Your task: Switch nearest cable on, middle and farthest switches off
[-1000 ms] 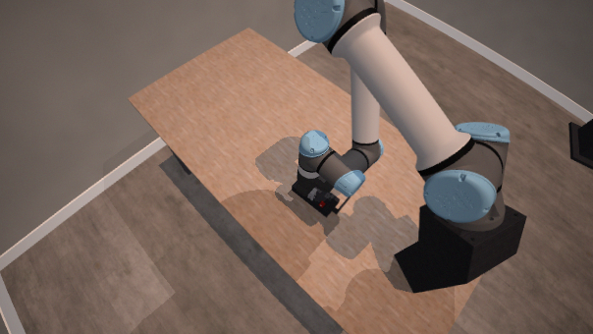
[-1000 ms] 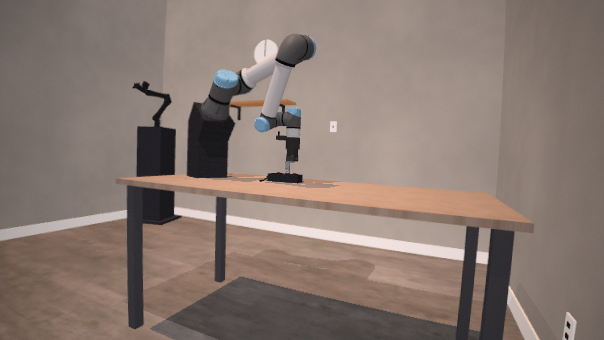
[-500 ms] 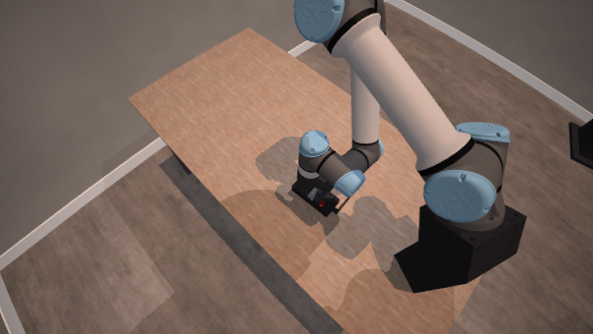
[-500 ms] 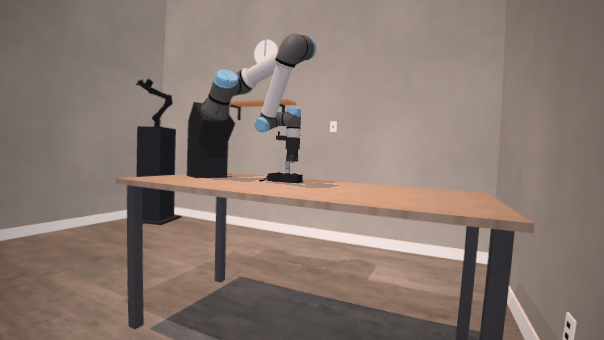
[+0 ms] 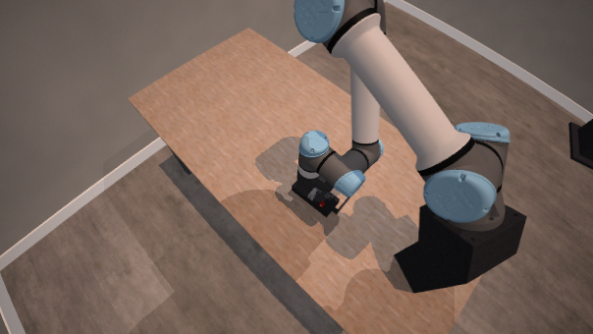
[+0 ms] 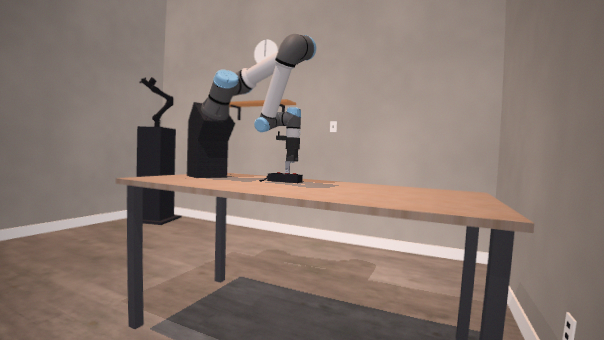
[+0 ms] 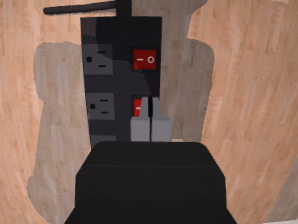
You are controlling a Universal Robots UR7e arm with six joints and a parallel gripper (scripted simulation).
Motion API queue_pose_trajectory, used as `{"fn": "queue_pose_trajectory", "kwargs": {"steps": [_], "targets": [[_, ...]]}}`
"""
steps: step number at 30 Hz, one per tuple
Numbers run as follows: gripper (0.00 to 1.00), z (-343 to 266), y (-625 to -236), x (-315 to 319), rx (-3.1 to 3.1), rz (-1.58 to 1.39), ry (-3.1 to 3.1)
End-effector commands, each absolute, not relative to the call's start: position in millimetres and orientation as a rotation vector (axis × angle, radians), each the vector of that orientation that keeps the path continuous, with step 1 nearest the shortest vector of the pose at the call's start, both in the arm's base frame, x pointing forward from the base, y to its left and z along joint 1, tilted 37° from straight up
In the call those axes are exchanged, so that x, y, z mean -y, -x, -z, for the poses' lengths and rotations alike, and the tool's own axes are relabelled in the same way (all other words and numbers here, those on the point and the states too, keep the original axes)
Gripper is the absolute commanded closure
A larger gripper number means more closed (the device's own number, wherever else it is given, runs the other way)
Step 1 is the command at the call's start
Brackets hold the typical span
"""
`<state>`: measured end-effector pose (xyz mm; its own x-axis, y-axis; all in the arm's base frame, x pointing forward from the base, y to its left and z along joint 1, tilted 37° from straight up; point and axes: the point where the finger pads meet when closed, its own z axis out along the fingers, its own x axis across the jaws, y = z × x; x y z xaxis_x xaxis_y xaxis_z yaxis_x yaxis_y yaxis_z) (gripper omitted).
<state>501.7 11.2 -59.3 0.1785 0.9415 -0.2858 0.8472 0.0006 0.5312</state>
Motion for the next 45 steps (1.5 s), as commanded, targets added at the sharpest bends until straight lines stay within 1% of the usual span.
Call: {"fn": "queue_pose_trajectory", "kwargs": {"steps": [1, 21, 42, 45], "targets": [[1.0, 60, -502, -11, -1.682, -0.201, -1.86], [1.0, 29, -483, -24, -1.682, -0.201, -1.86], [1.0, 28, -483, -24, -1.682, -0.201, -1.86], [1.0, 31, -473, -23, -1.682, -0.201, -1.86]]}}
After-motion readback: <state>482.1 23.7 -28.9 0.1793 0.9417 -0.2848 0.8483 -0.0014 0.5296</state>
